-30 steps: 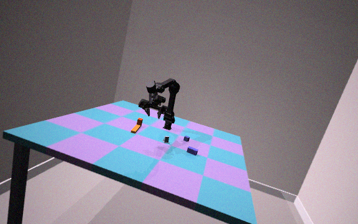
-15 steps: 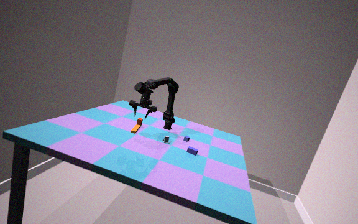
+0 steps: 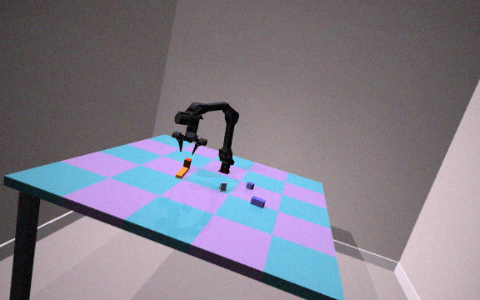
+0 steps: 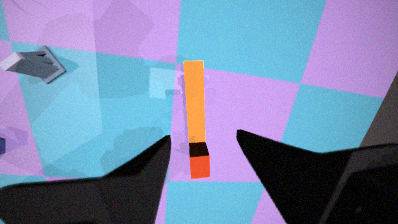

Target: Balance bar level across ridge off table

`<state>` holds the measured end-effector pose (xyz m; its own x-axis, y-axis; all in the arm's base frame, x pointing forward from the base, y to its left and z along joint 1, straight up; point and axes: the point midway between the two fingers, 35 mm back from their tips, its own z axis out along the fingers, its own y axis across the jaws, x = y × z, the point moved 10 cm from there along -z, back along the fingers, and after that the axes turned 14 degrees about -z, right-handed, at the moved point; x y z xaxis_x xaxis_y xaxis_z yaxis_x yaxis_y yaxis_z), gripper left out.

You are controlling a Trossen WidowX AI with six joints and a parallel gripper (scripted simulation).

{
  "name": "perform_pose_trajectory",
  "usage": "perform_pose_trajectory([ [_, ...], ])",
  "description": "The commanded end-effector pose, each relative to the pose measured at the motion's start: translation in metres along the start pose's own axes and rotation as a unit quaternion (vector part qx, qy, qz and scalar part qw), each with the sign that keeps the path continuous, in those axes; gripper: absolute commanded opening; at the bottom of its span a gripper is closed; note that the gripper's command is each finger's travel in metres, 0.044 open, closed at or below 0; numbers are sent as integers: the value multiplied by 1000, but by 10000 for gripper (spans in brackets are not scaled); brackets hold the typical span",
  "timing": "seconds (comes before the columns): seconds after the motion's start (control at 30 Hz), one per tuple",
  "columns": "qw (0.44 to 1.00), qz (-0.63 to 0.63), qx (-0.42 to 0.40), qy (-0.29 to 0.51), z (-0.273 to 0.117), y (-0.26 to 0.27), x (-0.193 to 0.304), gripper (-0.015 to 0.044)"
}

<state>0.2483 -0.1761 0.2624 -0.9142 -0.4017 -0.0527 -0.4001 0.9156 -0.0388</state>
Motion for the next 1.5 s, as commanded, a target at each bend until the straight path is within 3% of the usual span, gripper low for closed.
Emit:
perform_pose_trajectory([
  [0.0,1000,0,-5,18,-2,2,7,315],
  [0.17,1000,0,-5,18,9,1,6,315],
  [0.57,1000,0,-5,18,86,3,10,315],
  [1.47,1000,0,-5,18,113,4,11,315],
])
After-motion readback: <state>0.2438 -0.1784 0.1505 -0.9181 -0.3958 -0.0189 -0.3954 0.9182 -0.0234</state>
